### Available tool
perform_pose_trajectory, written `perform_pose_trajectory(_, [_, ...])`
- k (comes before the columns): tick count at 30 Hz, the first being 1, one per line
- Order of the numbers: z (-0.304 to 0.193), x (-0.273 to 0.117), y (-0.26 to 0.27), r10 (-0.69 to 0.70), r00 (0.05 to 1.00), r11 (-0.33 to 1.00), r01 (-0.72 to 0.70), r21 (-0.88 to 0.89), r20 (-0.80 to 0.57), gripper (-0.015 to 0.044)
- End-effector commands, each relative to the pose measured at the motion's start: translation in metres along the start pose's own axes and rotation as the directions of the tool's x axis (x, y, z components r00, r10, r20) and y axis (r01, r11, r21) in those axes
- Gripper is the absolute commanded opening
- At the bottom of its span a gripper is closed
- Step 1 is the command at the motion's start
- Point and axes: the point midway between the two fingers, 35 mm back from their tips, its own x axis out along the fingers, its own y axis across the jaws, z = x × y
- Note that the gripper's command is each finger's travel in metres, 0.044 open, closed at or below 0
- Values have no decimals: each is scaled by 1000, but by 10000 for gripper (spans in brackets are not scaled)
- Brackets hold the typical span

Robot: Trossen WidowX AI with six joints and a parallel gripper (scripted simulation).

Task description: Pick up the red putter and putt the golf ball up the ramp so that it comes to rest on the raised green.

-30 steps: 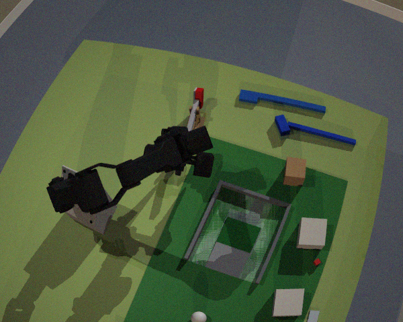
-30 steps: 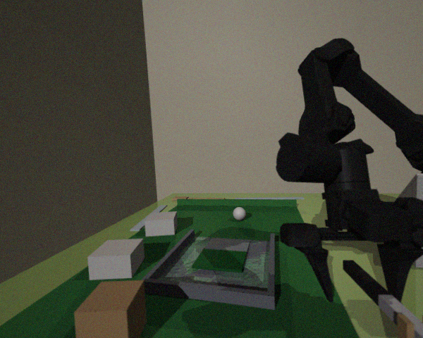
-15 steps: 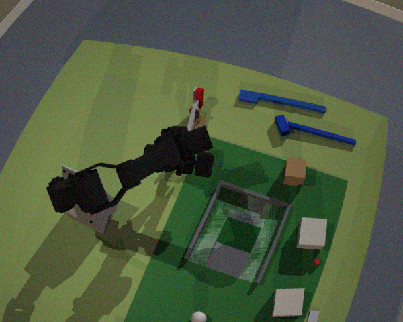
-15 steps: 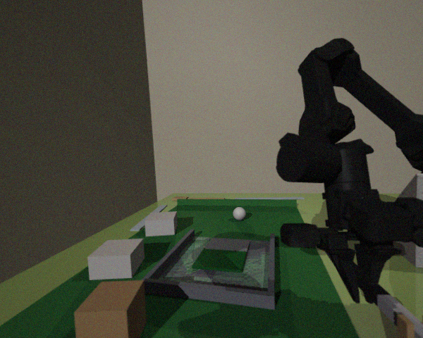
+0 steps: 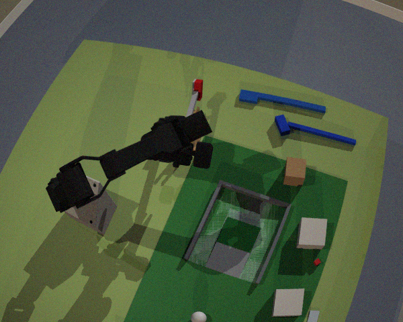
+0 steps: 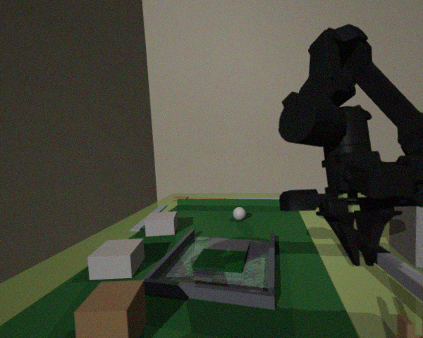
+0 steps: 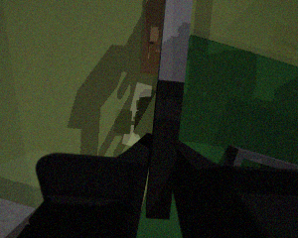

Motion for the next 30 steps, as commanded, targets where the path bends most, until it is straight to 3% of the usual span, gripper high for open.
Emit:
perform_pose_trajectory(1, [12,-43,-1,-13,1000,1000,12,7,20,0])
perform_pose_trajectory(9, [8,-43,-4,-22,1000,1000,22,18,14,0])
perform_pose_trajectory(19, [-56,-75,-39,-64,998,955,54,292,23,0])
perform_pose_trajectory(30, [-141,-104,-57,-104,995,813,85,576,0,0])
